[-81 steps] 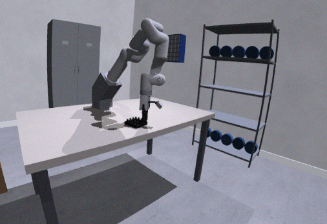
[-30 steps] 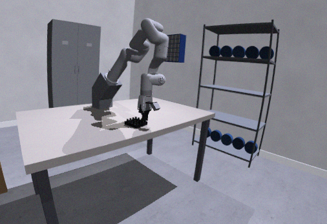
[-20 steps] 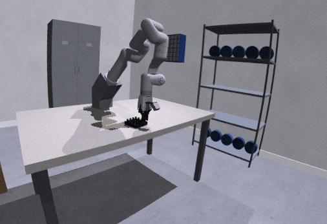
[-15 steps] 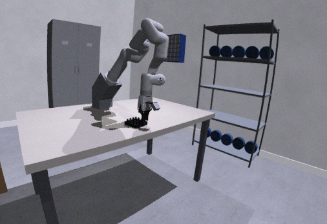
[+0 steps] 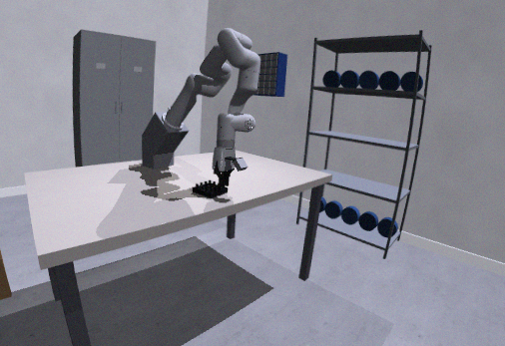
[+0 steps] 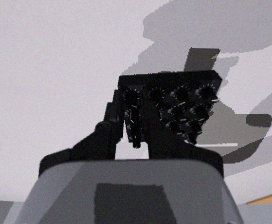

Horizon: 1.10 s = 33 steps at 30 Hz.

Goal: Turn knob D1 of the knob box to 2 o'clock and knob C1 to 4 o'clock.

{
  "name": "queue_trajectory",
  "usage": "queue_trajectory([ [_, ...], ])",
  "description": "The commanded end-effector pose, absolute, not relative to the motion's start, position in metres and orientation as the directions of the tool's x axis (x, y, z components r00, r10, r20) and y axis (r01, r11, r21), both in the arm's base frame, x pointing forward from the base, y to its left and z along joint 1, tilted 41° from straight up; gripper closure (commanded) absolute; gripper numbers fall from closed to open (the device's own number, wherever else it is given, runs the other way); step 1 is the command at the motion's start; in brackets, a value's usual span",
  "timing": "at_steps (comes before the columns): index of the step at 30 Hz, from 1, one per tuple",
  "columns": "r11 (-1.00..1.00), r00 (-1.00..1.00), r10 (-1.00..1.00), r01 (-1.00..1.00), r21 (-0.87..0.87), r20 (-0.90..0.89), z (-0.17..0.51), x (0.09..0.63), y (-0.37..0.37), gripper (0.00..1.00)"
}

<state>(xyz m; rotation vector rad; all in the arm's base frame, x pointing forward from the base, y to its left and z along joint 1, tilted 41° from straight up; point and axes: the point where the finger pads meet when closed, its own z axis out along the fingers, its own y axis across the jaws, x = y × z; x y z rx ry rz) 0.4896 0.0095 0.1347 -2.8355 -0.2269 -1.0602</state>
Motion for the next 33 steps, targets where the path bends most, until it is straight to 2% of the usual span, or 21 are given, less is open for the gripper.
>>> queue_trajectory([
  [1,-0.983,0.744,0.102,0.176,-0.046,0.66,0.139,0.488,0.009,0.81],
  [33,-0.983,0.744,0.103,0.176,-0.046,0.66,0.163,0.467,0.004,0.81],
])
